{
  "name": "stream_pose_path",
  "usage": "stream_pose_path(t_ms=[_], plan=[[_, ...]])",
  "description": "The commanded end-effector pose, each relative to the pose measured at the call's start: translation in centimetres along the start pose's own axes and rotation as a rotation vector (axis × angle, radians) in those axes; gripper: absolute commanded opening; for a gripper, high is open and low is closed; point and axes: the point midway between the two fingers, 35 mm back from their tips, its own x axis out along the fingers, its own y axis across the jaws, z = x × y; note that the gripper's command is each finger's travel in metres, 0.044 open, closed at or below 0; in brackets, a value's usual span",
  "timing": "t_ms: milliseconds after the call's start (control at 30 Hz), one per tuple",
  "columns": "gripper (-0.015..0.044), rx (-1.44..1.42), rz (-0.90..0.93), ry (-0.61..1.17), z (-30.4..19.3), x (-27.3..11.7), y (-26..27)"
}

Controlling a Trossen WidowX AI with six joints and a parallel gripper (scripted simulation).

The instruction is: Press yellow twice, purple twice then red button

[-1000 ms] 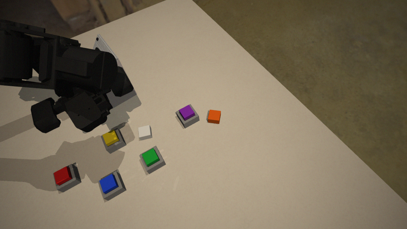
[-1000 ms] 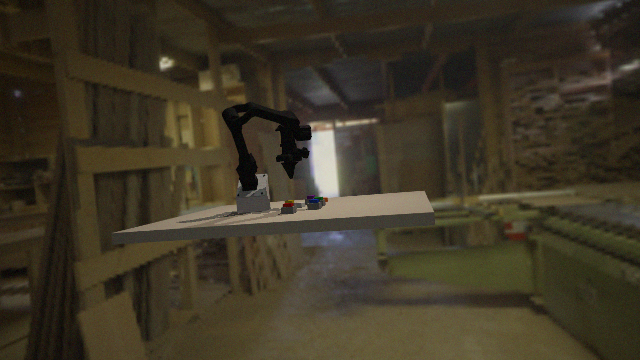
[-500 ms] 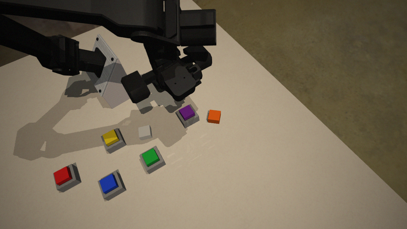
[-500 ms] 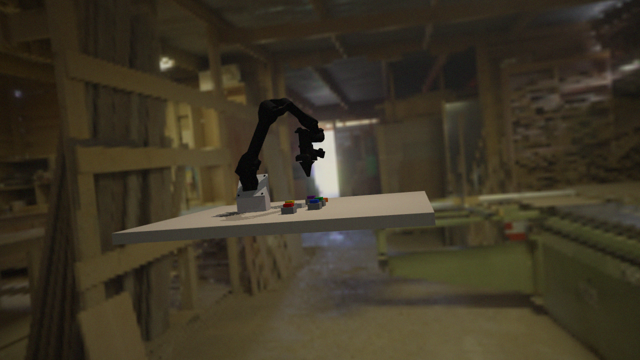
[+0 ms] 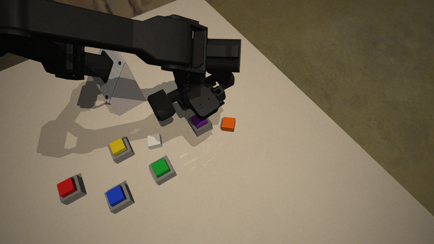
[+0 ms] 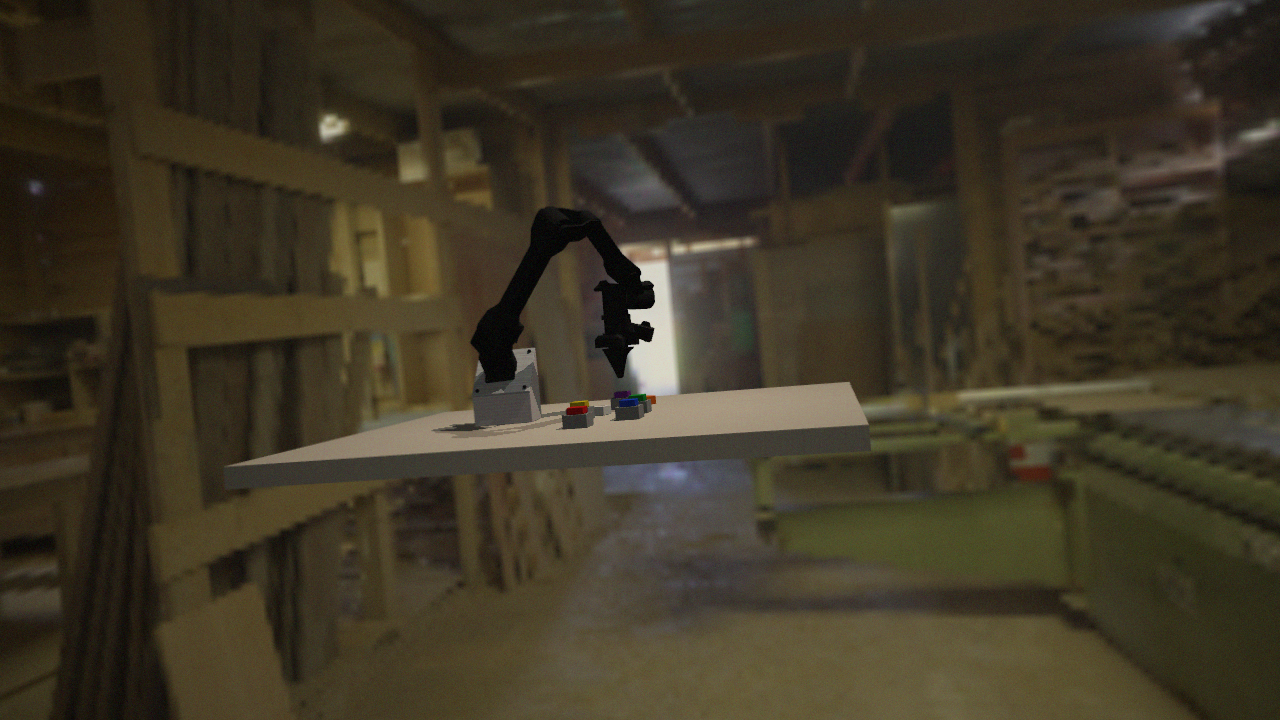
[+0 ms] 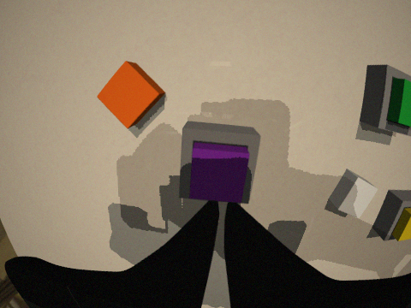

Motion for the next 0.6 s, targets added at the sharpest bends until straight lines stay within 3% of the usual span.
stream_pose_path(t_ms=[0, 567], plan=[[0.002, -0.008, 0.001, -0.015, 0.0, 0.8, 0.1], [0.002, -0.008, 0.0, -0.015, 0.0, 3.5, 0.1]])
